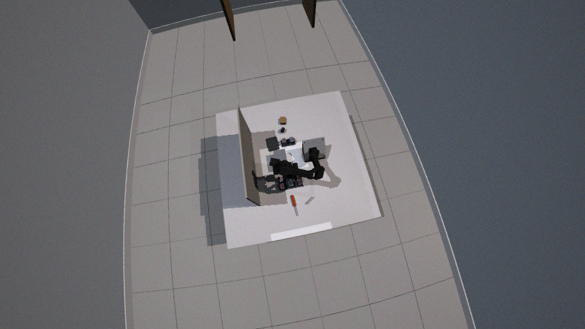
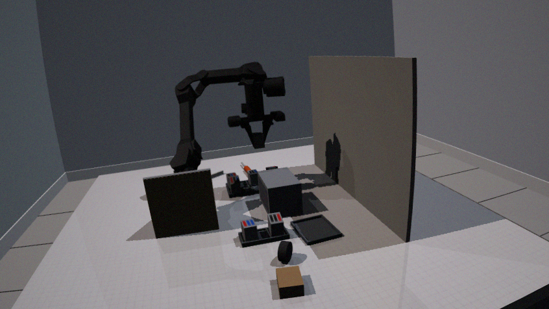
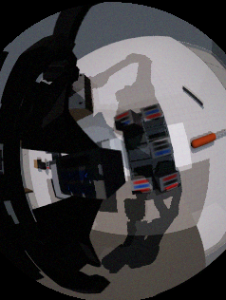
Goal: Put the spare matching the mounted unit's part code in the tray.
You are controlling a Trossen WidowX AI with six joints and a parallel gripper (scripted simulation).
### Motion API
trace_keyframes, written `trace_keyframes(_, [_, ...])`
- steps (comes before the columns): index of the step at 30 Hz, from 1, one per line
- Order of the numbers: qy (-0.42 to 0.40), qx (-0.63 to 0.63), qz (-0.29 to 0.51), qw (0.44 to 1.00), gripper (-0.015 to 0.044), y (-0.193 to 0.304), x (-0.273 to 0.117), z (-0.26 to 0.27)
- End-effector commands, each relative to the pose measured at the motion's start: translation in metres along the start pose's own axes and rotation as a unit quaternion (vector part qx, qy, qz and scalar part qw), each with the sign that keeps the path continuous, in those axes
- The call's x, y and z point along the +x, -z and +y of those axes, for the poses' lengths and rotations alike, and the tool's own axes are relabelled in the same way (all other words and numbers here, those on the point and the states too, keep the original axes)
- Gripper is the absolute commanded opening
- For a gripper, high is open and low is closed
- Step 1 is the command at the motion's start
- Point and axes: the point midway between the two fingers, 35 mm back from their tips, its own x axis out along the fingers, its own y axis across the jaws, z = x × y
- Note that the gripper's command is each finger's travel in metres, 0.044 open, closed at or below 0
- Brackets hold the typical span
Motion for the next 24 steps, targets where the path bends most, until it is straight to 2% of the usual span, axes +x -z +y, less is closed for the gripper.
trace_keyframes(1, [0.003,0.003,0.008,1.0,0.0,0.015,-0.004,-0.013])
trace_keyframes(24, [0.006,0.002,0.015,1.0,0.0,0.119,-0.019,-0.075])
